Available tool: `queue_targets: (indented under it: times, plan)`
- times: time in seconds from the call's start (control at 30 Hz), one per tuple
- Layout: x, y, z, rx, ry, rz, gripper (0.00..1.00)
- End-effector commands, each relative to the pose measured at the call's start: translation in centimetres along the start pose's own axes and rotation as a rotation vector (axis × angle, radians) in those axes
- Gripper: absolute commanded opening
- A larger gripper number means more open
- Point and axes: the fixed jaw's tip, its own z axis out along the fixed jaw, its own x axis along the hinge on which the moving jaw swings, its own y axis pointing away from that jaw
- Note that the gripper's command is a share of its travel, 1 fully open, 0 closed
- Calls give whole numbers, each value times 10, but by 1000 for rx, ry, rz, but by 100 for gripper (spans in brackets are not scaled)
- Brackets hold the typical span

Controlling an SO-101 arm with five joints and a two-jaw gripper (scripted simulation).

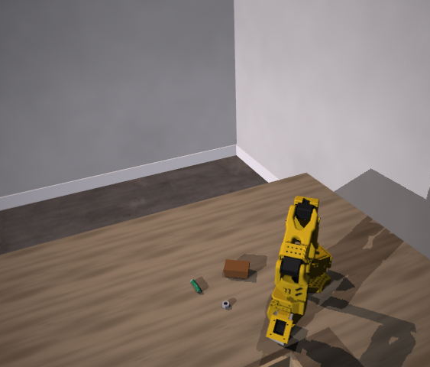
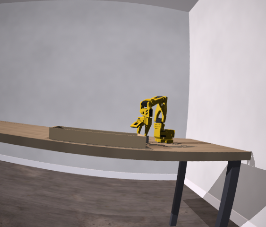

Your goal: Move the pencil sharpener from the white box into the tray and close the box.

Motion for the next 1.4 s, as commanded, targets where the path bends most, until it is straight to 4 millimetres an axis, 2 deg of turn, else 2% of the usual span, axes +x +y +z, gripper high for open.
queue_targets:
  times: [0.0,1.37]
  plan:
    - [-6,2,-5,-4,-37,2,23]
    - [-8,6,-5,-6,-37,102,23]
